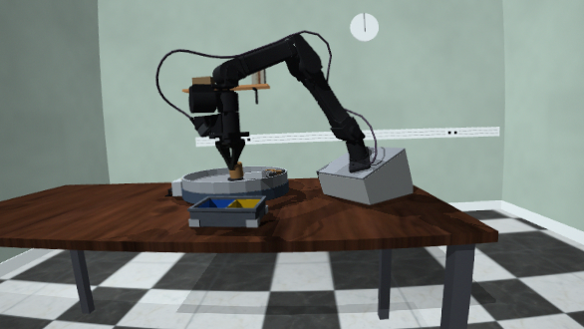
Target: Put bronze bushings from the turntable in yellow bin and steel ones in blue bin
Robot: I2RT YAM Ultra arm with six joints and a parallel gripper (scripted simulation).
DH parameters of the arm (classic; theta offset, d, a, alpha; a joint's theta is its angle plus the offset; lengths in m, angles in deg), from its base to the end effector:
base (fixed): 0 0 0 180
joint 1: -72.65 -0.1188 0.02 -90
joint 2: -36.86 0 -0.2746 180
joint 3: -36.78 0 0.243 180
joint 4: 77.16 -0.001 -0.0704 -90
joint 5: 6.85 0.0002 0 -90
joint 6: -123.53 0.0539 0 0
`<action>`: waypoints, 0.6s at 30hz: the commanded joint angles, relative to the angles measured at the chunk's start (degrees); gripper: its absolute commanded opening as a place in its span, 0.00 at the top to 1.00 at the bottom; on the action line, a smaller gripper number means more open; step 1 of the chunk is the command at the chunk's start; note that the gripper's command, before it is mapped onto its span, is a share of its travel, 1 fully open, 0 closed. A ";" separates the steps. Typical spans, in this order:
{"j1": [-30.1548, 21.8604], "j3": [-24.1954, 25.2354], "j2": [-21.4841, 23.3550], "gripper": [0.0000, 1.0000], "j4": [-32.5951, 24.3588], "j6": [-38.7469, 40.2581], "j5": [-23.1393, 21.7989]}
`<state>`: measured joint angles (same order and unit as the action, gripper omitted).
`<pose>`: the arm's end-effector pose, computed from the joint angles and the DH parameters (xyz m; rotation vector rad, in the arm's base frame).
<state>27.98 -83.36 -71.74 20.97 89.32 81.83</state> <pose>0.2739 0.2739 0.3106 0.2763 2.8984 0.4094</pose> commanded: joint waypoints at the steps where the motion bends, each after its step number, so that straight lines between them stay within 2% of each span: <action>1: -0.09 -1.52 1.28 1.00 -0.96 0.28 0.73; 4: -0.10 -1.46 1.13 1.00 -0.88 0.29 0.73; 6: -0.15 -1.09 0.34 1.00 1.08 0.33 0.73; 7: -0.20 1.71 -0.19 1.00 1.49 0.33 0.75; 9: -0.20 1.71 -0.19 1.00 1.49 0.33 0.75; 10: -0.27 1.96 0.59 1.00 2.18 0.36 0.74; 18: -0.51 7.98 -3.22 1.00 10.42 0.60 0.79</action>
<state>27.79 -76.71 -74.49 26.91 89.45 81.92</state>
